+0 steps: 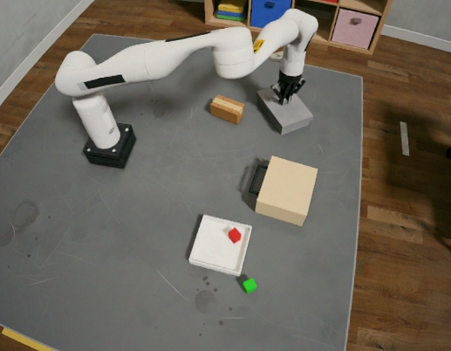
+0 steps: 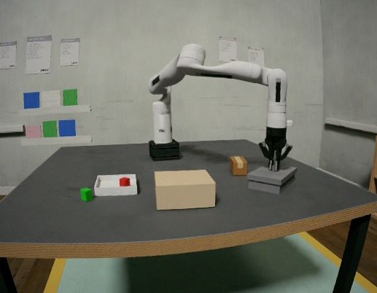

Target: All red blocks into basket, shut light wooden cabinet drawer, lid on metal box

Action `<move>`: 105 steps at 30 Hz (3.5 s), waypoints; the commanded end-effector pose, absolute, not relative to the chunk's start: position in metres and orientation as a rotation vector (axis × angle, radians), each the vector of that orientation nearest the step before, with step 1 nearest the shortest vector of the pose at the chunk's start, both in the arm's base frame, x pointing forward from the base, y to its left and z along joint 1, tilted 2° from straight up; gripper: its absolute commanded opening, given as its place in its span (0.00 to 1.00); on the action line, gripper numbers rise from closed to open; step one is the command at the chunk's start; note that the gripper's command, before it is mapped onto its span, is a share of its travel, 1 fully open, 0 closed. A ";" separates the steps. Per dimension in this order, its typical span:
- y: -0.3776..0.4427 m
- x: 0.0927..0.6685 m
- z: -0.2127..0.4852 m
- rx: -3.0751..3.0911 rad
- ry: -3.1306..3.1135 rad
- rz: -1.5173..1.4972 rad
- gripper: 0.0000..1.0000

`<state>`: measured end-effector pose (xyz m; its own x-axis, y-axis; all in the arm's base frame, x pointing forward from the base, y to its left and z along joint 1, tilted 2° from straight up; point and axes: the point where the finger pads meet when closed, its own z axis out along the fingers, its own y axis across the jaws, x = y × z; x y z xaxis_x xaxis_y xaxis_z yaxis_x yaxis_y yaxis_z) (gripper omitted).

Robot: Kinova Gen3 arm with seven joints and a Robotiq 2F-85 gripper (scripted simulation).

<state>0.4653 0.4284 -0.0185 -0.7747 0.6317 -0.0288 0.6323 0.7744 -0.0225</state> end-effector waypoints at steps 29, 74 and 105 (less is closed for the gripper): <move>0.429 0.466 -0.009 1.047 2.940 -0.046 0.10; 0.433 0.465 0.095 1.047 2.940 -0.046 0.10; 0.441 0.450 0.103 1.100 2.918 -0.015 0.10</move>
